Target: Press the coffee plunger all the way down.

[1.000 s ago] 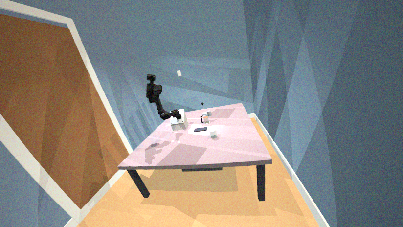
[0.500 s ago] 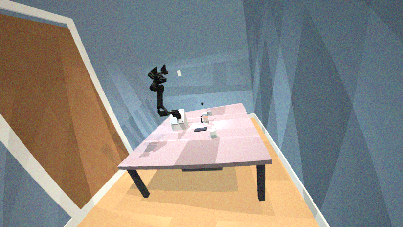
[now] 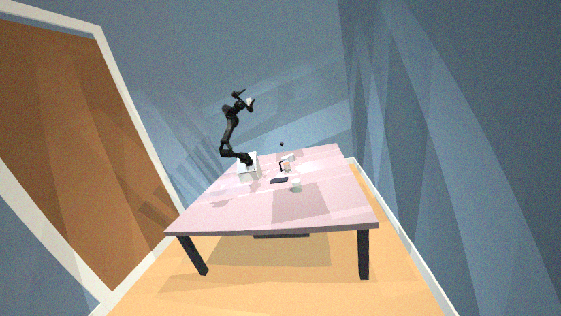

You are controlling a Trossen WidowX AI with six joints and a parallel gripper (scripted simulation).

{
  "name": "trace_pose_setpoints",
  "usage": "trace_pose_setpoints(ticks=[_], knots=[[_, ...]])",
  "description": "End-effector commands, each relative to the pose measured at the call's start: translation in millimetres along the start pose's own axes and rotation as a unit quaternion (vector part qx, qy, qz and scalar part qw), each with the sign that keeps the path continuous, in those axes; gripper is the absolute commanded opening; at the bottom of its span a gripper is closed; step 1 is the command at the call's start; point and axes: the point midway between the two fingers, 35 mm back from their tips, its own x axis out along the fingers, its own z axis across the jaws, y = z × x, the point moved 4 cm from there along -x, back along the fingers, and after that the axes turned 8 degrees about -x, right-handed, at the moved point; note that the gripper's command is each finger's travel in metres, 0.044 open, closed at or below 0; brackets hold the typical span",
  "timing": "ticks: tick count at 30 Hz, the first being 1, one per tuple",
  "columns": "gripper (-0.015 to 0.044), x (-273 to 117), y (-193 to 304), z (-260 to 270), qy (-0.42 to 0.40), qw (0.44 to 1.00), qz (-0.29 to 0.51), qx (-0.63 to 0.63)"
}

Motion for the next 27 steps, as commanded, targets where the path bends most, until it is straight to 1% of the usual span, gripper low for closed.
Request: trace_pose_setpoints(ticks=[1,5,9,13,16,18,21,23,27], knots=[[0.044,8.6,40.3,-55.5,0.082,0.983,0.046,-0.158],[0.044,8.6,66.9,-111.0,0.153,0.937,0.096,-0.298],[0.044,0.2,85.1,-170.3,0.219,0.861,0.156,-0.431],[0.044,-15.7,92.9,-227.3,0.274,0.76,0.221,-0.547],[0.044,-33.4,93.3,-268.9,0.308,0.666,0.275,-0.621],[0.044,-47.2,90.2,-294.8,0.326,0.597,0.313,-0.663],[0.044,-61.1,84.3,-317.5,0.338,0.526,0.351,-0.697],[0.044,-64.3,81.3,-322.8,0.341,0.507,0.361,-0.705],[0.044,-70.3,80.0,-336.6,0.343,0.507,0.359,-0.704]])
